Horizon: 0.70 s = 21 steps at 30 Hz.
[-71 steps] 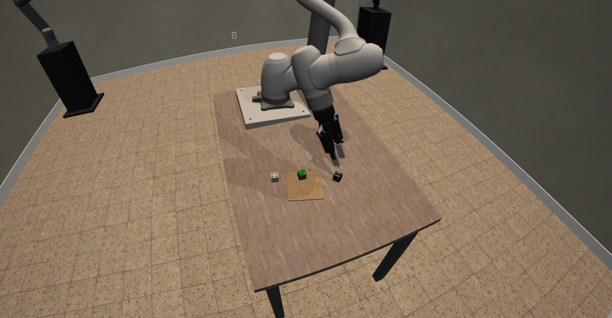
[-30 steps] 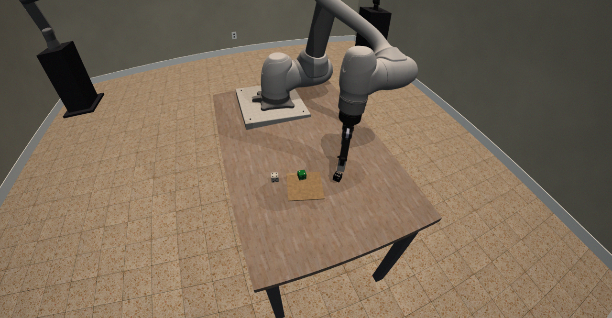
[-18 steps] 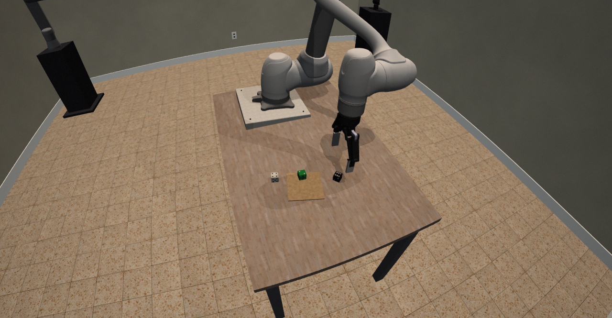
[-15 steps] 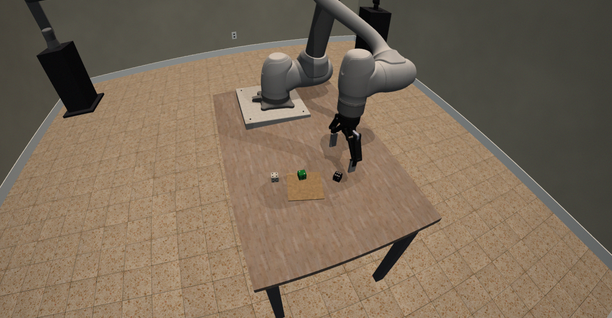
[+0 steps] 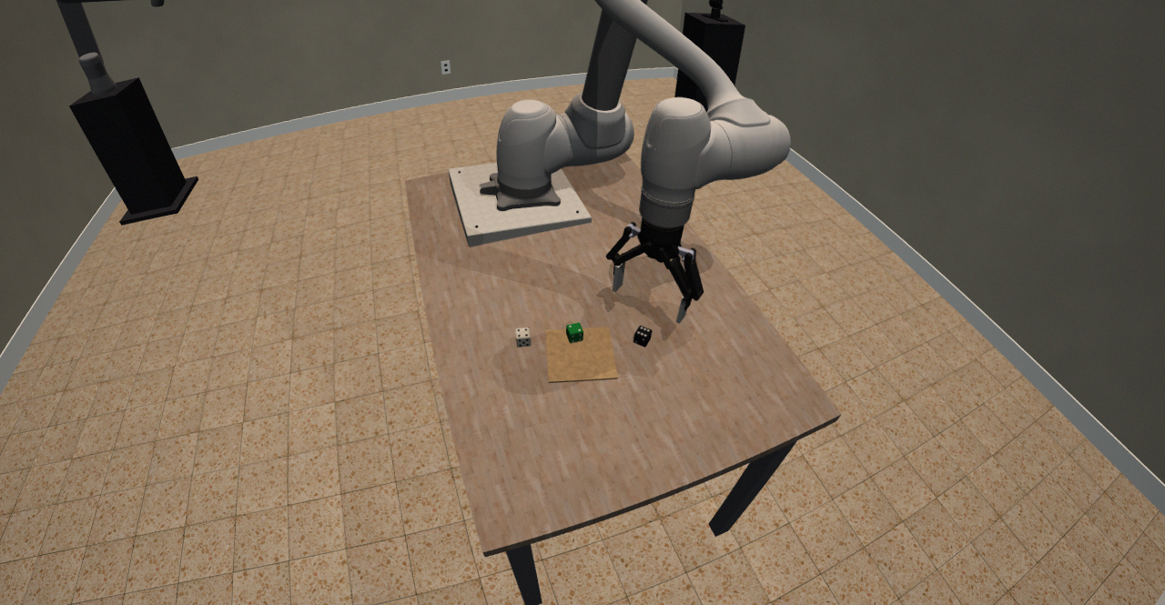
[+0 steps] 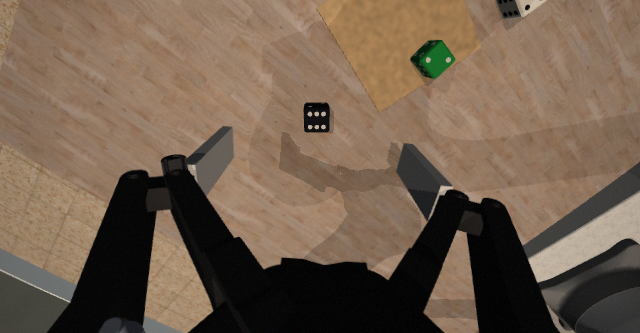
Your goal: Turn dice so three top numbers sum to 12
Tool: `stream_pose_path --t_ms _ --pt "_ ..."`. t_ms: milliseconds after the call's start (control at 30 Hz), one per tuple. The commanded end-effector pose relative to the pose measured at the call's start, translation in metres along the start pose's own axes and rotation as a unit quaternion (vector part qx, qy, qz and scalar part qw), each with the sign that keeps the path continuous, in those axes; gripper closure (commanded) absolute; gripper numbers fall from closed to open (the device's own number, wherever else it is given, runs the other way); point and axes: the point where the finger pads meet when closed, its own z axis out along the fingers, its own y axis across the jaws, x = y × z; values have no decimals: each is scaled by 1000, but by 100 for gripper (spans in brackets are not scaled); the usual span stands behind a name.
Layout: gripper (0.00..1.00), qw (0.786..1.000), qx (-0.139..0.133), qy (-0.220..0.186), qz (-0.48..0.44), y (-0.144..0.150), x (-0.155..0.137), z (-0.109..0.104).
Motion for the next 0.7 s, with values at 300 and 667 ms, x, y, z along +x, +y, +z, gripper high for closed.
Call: stream_pose_path --t_ms 300,667 --pt "72 996 3 -6 -84 1 0 3" --pt "72 996 3 -6 -84 1 0 3"
